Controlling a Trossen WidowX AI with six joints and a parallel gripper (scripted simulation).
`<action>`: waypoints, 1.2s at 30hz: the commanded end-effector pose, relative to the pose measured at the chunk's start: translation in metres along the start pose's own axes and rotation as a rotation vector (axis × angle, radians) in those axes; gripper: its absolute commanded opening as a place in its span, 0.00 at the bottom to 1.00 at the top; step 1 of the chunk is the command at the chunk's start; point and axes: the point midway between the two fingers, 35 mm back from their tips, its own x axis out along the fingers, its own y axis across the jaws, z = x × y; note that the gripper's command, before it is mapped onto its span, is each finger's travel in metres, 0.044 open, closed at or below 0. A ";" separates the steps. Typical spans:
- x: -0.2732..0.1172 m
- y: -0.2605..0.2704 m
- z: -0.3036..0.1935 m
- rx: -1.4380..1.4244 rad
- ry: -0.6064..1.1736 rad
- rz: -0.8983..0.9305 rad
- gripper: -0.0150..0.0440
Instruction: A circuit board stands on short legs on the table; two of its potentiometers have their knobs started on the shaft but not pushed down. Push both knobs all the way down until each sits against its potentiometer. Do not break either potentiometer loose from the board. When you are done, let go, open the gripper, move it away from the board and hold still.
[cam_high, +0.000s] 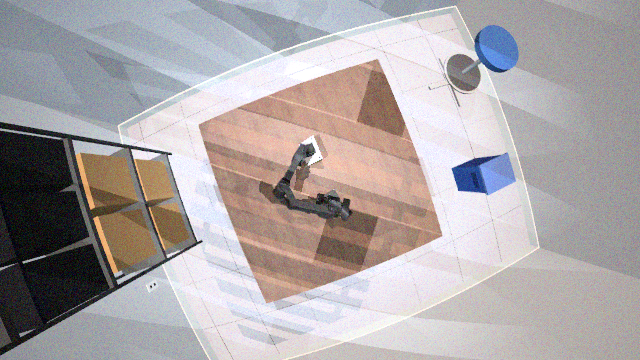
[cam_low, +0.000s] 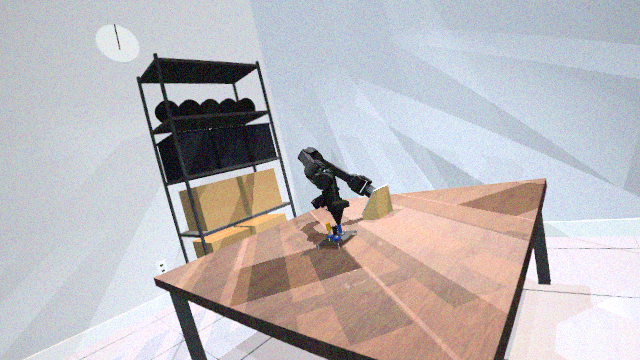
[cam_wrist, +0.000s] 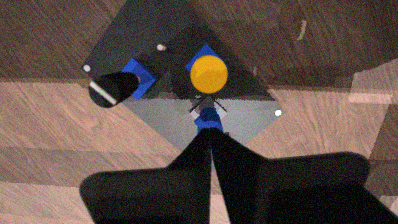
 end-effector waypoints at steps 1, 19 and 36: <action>0.020 -0.002 0.004 0.028 0.018 -0.027 0.25; 0.014 -0.001 0.004 0.028 0.018 -0.026 0.25; -0.013 0.000 0.004 0.028 0.019 -0.025 0.25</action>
